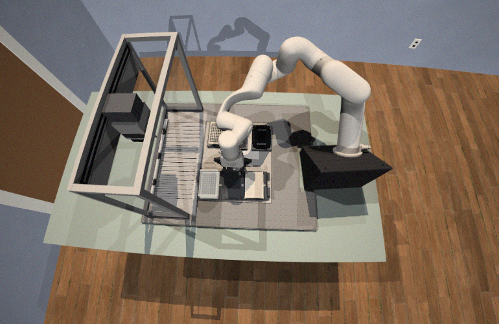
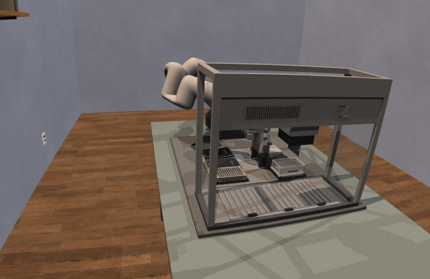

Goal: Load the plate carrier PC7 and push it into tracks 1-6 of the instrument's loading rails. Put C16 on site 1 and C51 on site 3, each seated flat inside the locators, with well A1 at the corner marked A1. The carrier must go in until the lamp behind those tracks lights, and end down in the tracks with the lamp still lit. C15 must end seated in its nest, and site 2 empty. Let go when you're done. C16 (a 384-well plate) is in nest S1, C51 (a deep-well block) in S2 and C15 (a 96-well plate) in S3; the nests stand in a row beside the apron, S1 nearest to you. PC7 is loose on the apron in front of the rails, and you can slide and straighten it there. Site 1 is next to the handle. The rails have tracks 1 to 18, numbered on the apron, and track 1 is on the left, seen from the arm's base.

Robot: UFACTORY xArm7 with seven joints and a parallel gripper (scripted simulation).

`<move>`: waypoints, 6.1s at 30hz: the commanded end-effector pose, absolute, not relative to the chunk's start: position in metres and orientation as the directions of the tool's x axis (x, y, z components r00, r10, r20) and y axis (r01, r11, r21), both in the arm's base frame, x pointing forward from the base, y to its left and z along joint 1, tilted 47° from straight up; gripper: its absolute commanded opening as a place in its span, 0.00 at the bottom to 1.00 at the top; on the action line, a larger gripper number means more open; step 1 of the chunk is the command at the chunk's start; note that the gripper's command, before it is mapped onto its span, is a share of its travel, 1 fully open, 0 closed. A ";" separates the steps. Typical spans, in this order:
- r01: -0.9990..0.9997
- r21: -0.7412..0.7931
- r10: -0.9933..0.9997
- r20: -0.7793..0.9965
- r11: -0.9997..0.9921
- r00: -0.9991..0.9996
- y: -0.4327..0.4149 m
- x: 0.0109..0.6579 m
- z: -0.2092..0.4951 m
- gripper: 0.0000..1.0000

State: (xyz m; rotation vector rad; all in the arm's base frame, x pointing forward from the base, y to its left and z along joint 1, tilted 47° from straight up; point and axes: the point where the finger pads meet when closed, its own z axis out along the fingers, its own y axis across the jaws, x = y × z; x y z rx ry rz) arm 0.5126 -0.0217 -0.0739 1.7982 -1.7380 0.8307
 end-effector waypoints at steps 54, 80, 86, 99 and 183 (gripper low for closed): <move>-0.996 -0.061 -0.693 0.721 -0.062 -0.001 -0.010 0.514 -0.089 1.00; -0.996 -0.061 -0.693 0.721 -0.062 -0.001 -0.002 0.514 -0.097 1.00; -0.996 -0.061 -0.693 0.721 -0.062 -0.001 0.000 0.514 -0.099 1.00; -0.996 -0.061 -0.693 0.721 -0.062 -0.001 0.002 0.514 -0.101 1.00; -0.996 -0.061 -0.693 0.721 -0.062 -0.001 0.042 0.508 -0.049 1.00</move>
